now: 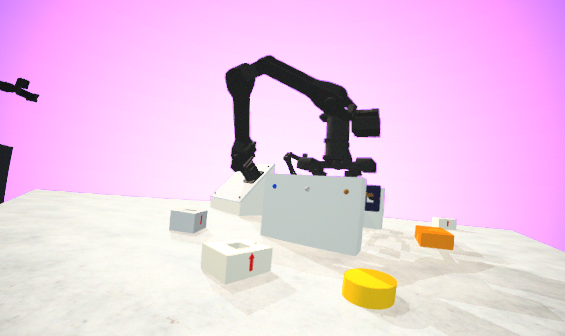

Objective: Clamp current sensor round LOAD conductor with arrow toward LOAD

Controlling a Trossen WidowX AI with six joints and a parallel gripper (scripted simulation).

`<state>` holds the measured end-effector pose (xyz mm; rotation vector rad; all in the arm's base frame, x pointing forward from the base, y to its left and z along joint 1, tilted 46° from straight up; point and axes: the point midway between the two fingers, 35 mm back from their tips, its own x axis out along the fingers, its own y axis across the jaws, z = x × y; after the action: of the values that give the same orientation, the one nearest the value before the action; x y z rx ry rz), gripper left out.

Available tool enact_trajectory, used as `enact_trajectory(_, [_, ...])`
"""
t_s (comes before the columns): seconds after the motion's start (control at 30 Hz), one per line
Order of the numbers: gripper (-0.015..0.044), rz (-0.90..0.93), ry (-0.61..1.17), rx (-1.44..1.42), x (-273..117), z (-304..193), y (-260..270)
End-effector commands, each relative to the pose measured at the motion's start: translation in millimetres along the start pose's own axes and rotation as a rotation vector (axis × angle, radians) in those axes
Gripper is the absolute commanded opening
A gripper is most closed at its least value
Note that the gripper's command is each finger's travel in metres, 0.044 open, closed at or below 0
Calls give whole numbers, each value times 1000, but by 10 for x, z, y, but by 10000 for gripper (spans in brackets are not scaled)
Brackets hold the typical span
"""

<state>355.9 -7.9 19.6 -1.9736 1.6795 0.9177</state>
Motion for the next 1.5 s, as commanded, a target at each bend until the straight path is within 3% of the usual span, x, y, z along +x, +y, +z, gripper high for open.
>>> enact_trajectory(0.0, [105,-1,0,-1,0,1,-1])
enact_trajectory(0.43, [440,7,-1,0,-2,2,-3])
enact_trajectory(0.8, [161,2,0,-3,-1,1,0])
enact_trajectory(1.2, [81,2,0,-3,-1,1,0])
enact_trajectory(1.3, [2,1,0,-1,-14,1,0])
enact_trajectory(1.47, [0,2,1,-5,-14,-1,3])
